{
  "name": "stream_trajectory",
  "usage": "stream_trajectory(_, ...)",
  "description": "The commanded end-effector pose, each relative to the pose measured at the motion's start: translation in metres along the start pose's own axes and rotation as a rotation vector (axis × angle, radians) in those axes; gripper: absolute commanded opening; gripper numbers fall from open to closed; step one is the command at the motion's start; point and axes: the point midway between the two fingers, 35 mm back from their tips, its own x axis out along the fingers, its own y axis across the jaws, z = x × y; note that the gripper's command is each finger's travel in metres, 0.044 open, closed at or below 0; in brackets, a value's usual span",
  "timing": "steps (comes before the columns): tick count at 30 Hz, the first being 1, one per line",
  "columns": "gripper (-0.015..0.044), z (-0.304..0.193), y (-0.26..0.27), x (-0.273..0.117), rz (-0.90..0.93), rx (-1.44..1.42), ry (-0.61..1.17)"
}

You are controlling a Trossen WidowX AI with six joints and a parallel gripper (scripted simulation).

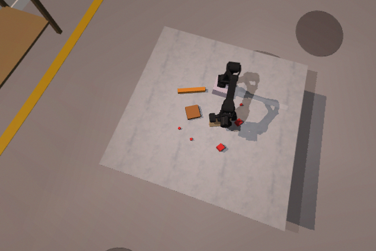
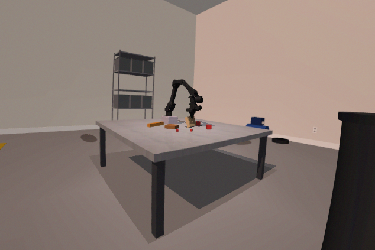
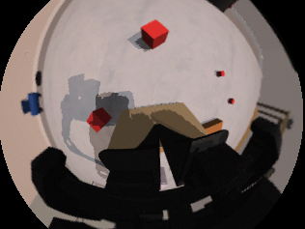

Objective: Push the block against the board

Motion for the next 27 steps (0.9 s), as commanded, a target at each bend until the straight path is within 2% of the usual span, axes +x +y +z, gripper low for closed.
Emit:
stream_trajectory(1, 0.0, -0.008, 0.0, 0.001, -0.004, -0.004, 0.002)
stream_trajectory(8, 0.0, -0.013, 0.0, 0.001, -0.004, -0.004, 0.003)
stream_trajectory(27, 0.0, 0.017, 0.0, 0.0, -0.004, -0.004, 0.0)
